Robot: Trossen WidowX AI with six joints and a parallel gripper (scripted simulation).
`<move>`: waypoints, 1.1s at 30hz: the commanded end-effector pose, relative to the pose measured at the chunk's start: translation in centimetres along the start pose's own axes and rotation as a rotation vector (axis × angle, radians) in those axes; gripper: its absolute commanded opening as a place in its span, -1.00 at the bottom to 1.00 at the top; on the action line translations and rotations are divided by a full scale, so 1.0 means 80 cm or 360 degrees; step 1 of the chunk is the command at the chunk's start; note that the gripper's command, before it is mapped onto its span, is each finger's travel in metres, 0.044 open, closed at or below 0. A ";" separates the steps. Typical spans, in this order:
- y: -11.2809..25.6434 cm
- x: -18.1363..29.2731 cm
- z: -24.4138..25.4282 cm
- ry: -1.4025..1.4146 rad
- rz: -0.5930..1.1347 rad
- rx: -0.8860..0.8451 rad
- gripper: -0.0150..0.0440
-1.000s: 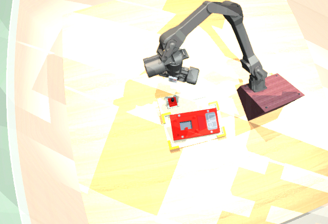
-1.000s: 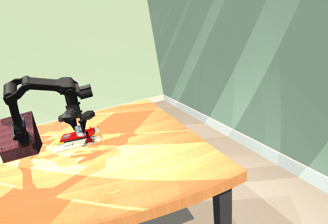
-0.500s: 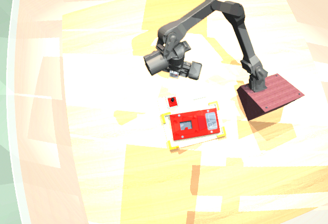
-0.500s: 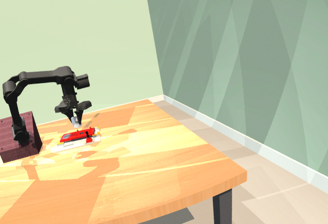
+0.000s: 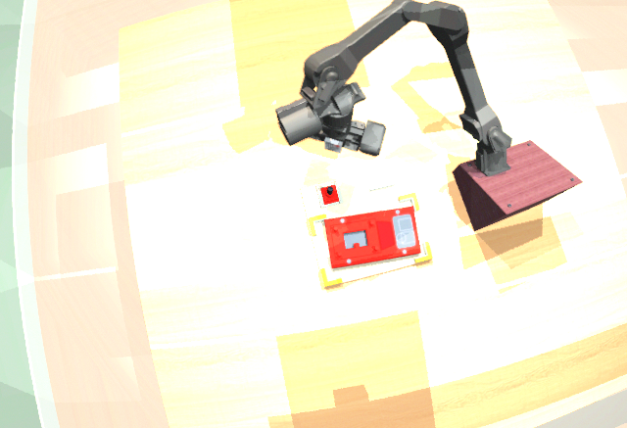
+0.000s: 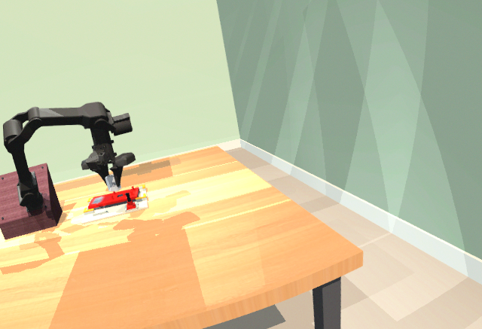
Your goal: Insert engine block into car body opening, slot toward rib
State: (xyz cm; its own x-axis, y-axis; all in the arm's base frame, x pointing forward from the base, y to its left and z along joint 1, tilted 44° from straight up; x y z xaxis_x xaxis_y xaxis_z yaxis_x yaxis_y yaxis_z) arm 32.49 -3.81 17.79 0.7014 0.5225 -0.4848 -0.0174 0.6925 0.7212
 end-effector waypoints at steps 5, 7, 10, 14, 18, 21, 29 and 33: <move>0.003 -0.008 0.000 -0.0008 0.0114 0.0015 -0.49; 0.002 -0.012 0.001 -0.0008 0.0183 0.0029 -0.49; -0.001 -0.020 0.002 -0.0011 0.0320 0.0070 -0.49; -0.005 -0.032 0.003 -0.0011 0.0526 0.0114 -0.49; -0.011 -0.042 0.005 -0.0009 0.0735 0.0149 -0.49; -0.015 -0.049 0.006 -0.0007 0.0880 0.0174 -0.49; -0.026 -0.062 0.008 0.0000 0.1144 0.0164 -0.49; -0.043 -0.062 0.006 0.0000 0.1148 0.0163 -0.49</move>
State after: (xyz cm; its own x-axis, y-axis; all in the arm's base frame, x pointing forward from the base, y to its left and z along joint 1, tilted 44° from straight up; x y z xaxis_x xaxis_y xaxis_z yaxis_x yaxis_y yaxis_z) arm 29.61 -8.56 18.48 0.5514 0.8264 0.1143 -0.3973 0.1397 0.9070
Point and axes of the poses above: the point midway between the two fingers, 35 mm back from their tips, its own y axis back along the fingers, its own z axis across the jaws, x = y × z, the point moved 4 cm from there along y, back along the fingers, and after that the axes turned 9 degrees about -y, right-handed, at the moved point
